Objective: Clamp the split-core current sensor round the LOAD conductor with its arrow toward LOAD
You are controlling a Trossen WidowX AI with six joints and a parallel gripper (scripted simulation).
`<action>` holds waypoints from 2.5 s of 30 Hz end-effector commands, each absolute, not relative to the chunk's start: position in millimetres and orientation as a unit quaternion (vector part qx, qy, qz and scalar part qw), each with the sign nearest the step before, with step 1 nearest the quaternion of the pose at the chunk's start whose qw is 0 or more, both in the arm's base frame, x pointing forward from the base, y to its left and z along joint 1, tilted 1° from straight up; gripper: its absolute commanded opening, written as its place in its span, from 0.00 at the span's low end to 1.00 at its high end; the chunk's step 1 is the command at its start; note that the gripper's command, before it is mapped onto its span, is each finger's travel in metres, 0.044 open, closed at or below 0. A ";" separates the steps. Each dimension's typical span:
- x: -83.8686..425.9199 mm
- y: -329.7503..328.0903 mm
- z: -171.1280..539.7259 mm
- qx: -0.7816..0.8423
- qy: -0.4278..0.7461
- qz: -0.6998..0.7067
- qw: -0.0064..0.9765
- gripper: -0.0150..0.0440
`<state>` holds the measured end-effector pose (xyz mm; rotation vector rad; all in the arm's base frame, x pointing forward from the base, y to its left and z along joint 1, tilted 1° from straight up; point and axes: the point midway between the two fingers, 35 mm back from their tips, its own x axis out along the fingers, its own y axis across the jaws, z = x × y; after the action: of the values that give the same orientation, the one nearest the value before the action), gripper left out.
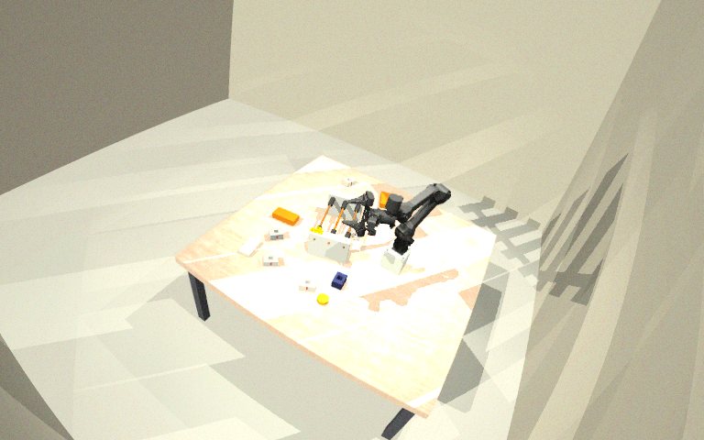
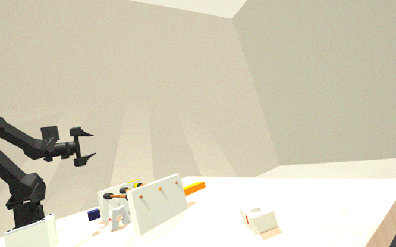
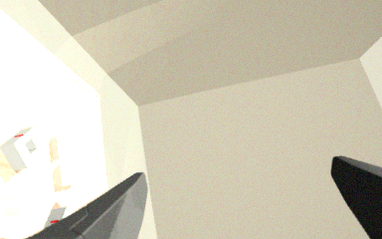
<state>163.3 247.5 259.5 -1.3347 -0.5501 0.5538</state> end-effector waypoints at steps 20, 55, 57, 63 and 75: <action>313.7 30.1 317.2 -0.068 -0.028 0.032 0.997 1.00; 307.5 191.1 140.2 -0.141 0.512 0.239 0.813 1.00; 303.1 195.3 135.8 -0.149 0.525 0.243 0.802 1.00; 303.0 195.3 135.7 -0.149 0.525 0.243 0.802 1.00; 303.0 195.3 135.7 -0.149 0.525 0.243 0.802 1.00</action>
<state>303.6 194.5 135.7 -0.3232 1.1225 0.5177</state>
